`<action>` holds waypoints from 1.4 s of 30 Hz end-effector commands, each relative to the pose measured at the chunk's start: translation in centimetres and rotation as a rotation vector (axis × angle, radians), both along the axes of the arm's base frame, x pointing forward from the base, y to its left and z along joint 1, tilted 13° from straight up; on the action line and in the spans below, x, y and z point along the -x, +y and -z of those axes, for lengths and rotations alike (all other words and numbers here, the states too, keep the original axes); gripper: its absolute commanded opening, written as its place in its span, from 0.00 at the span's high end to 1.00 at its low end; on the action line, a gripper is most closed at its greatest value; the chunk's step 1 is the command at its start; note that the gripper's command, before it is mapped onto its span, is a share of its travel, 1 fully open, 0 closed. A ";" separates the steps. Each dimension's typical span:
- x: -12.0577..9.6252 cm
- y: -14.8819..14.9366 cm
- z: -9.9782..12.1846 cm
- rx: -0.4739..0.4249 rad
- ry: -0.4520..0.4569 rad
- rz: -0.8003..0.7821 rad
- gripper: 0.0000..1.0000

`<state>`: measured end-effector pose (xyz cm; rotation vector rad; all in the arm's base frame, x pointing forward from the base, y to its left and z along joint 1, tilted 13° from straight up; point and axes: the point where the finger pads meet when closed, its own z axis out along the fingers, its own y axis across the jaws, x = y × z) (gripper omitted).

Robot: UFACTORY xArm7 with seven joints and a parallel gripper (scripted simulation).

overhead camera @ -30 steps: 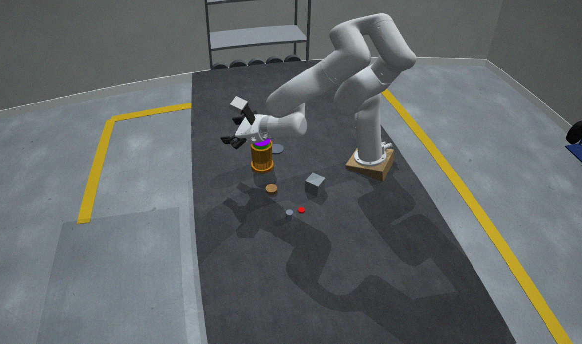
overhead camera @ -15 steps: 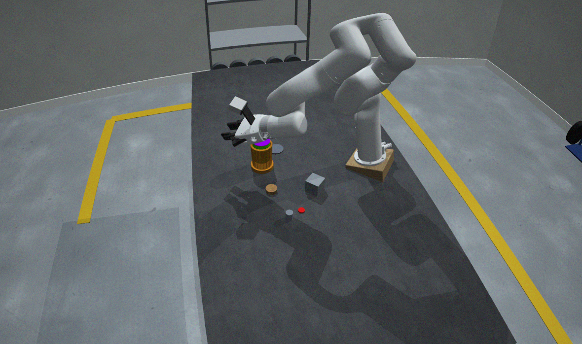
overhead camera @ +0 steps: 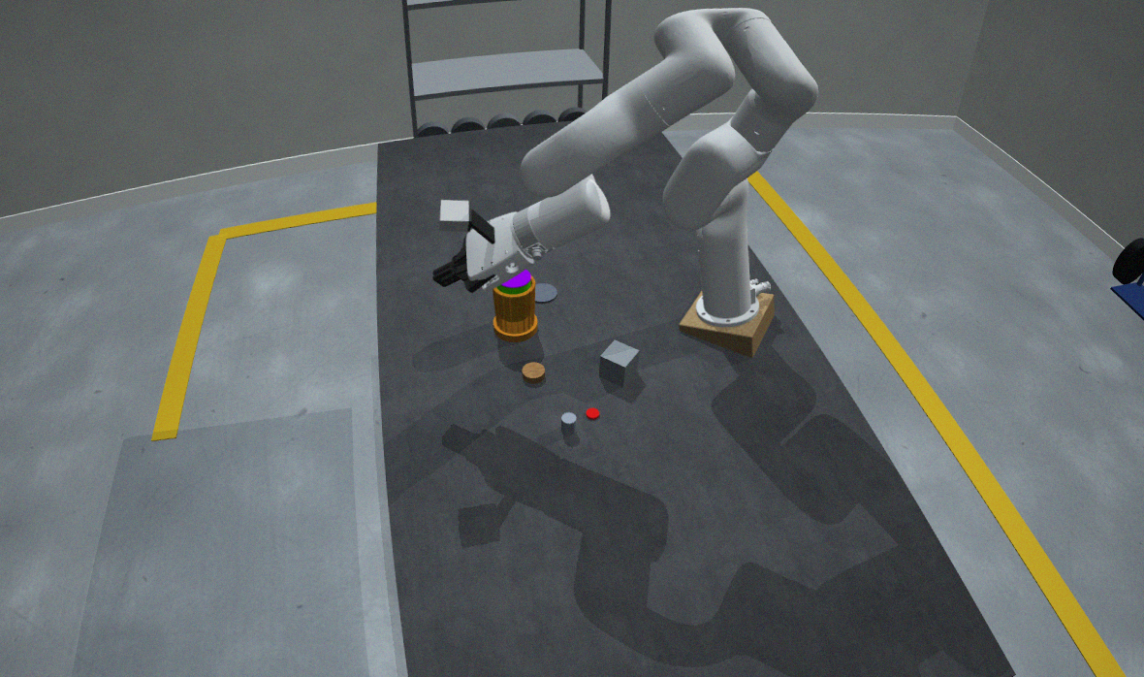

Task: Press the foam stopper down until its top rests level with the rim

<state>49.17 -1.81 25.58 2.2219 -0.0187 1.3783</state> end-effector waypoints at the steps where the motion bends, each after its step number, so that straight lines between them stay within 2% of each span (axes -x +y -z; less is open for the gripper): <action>1: -0.1 2.9 -0.8 -0.004 0.141 -0.196 1.00; 2: -0.1 2.9 -0.8 -0.004 0.141 -0.196 1.00; 3: 0.5 3.8 -0.9 0.023 0.206 -0.275 1.00; 7: 0.5 3.8 -0.9 0.024 0.215 -0.288 1.00; 8: 1.2 4.4 -0.8 0.058 0.293 -0.379 1.00; 13: 1.2 4.4 -0.8 0.058 0.293 -0.379 1.00; 14: 2.1 4.5 -0.5 0.097 0.375 -0.469 1.00; 19: 2.1 4.5 -0.5 0.097 0.375 -0.469 1.00; 20: 3.1 4.3 -0.1 0.140 0.460 -0.556 1.00; 25: 3.1 4.3 -0.1 0.140 0.460 -0.556 1.00; 26: 4.1 3.7 0.5 0.186 0.547 -0.638 1.00; 33: 4.1 3.7 0.5 0.186 0.547 -0.638 1.00; 34: 5.2 2.8 1.1 0.233 0.636 -0.714 1.00; 42: 5.2 2.8 1.1 0.233 0.636 -0.714 1.00</action>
